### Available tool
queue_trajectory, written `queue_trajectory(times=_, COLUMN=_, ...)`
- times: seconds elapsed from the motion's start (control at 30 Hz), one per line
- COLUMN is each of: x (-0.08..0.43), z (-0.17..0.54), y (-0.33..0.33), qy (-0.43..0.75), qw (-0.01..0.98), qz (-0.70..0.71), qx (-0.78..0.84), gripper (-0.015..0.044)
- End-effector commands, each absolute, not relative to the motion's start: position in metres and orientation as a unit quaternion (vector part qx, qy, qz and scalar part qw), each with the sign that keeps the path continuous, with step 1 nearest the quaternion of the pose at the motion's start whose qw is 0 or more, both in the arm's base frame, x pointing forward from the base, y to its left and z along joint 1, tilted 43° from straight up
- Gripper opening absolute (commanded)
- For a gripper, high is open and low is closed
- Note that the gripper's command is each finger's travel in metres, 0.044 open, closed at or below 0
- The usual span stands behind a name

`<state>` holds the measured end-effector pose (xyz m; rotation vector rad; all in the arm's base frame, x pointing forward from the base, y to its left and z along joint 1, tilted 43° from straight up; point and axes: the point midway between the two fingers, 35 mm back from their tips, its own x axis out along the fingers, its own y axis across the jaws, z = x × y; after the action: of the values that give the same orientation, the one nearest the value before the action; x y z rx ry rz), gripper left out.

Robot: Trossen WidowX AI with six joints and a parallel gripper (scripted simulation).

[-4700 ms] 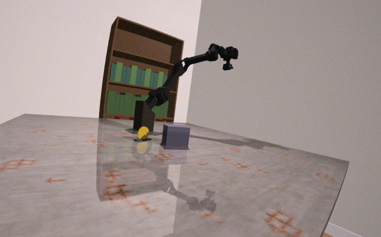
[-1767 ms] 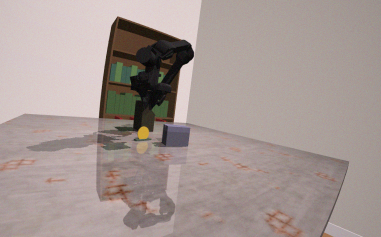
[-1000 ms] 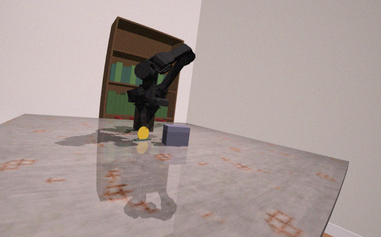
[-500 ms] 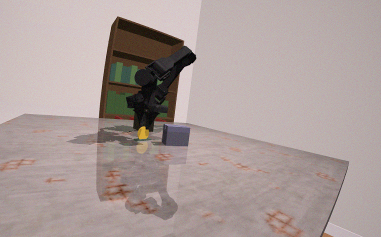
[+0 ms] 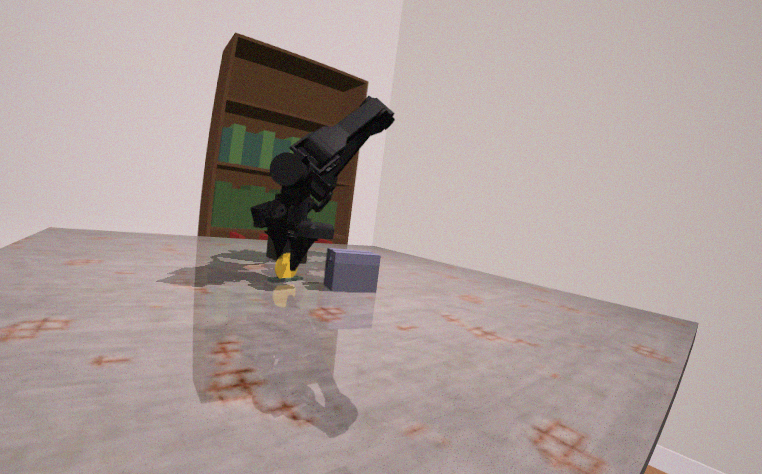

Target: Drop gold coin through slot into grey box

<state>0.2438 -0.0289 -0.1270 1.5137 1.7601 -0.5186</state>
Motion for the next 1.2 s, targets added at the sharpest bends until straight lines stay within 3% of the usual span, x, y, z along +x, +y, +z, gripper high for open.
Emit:
queue_trajectory(times=0.0, x=0.239, z=-0.133, y=-0.021, qy=0.690, qw=0.363, qz=-0.203, qx=0.592, gripper=0.0161)
queue_trajectory(times=0.27, x=0.238, z=-0.137, y=-0.017, qy=0.690, qw=0.363, qz=-0.203, qx=0.592, gripper=0.0161)
queue_trajectory(times=0.43, x=0.238, z=-0.137, y=-0.017, qy=0.690, qw=0.363, qz=-0.203, qx=0.592, gripper=0.0029)
queue_trajectory(times=0.57, x=0.238, z=-0.137, y=-0.017, qy=0.690, qw=0.363, qz=-0.203, qx=0.592, gripper=0.0003)
queue_trajectory(times=1.17, x=0.242, z=-0.124, y=-0.032, qy=0.689, qw=0.364, qz=-0.204, qx=0.592, gripper=0.0000)
